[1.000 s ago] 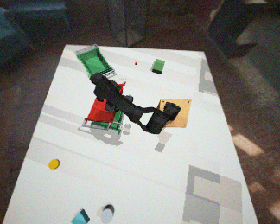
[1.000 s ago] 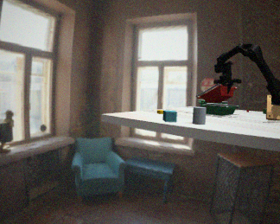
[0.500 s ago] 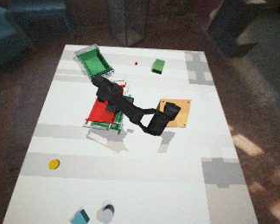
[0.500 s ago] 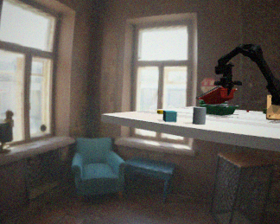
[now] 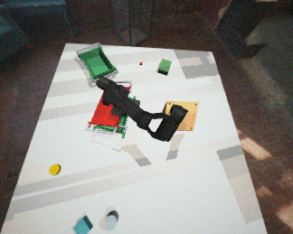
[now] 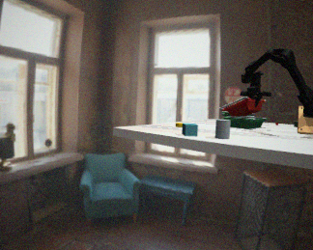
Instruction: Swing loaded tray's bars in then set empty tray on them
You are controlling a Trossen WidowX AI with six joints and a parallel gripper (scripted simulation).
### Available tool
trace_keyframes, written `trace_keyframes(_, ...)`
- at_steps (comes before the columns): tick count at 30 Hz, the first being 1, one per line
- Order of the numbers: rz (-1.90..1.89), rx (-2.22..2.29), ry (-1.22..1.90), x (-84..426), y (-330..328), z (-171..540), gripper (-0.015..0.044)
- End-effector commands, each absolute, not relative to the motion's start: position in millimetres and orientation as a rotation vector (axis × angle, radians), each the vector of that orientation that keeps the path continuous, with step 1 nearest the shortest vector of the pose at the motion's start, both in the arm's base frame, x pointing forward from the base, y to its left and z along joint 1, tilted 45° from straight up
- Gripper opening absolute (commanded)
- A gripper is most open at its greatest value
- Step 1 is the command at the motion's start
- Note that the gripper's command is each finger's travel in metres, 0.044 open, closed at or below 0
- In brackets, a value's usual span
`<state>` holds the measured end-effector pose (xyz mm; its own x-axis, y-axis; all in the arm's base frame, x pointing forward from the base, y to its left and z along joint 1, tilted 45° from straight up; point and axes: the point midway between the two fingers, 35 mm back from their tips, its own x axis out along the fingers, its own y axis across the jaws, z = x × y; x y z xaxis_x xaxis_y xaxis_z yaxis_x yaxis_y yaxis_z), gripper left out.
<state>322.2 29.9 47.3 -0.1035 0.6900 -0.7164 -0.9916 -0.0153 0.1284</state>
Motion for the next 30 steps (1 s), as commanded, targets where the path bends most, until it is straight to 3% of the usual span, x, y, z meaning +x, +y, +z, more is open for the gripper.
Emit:
trace_keyframes(1,1.552,-0.544,0.729,318.1,34.1,46.7,0.0000)
trace_keyframes(30,1.552,-0.543,0.728,309.1,43.2,38.7,0.0000)
